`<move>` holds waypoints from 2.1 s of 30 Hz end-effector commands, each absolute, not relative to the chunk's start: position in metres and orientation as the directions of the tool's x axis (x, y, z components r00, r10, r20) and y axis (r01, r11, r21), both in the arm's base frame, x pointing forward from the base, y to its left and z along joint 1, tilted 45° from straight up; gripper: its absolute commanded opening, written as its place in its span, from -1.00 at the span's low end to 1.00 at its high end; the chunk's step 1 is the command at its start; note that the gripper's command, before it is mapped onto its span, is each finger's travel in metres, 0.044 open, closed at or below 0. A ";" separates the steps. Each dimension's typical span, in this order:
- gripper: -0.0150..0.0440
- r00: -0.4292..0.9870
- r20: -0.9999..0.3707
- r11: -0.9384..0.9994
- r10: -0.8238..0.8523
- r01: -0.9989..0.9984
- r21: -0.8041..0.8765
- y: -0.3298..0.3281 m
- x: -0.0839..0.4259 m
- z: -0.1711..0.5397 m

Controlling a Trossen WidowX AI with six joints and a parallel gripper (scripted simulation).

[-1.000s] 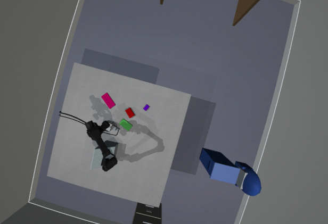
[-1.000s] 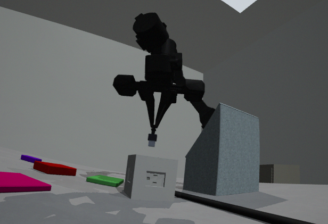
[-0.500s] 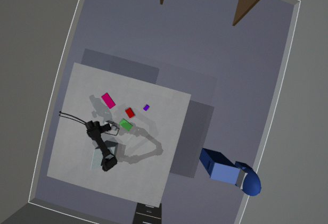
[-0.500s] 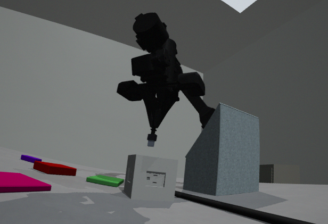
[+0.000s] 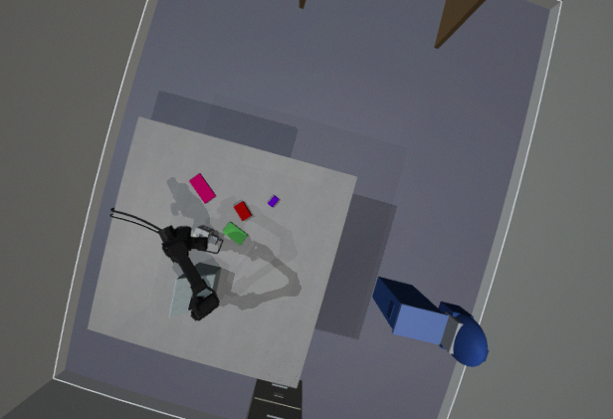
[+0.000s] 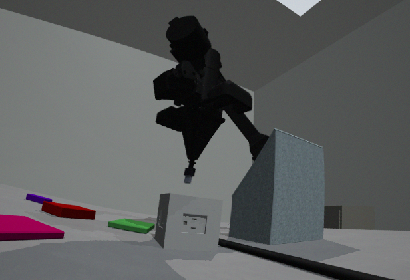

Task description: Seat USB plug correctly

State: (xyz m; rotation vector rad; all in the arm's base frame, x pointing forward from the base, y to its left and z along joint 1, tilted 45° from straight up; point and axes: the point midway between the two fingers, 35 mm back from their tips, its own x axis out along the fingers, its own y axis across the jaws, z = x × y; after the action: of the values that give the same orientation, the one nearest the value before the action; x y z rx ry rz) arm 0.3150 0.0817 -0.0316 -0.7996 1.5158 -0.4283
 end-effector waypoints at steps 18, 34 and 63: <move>-0.49 0.048 -0.710 0.686 -0.702 0.314 -0.657 0.081 0.314 -0.032; -0.49 0.048 -0.710 0.548 -0.702 0.673 -0.497 0.081 0.314 -0.032; -0.49 0.048 -0.710 0.086 -0.703 0.996 -0.017 0.081 0.314 -0.032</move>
State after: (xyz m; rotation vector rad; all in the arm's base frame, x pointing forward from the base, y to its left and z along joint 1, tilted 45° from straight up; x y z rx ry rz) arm 0.3149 0.0816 -0.0316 0.5118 0.6994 -1.3749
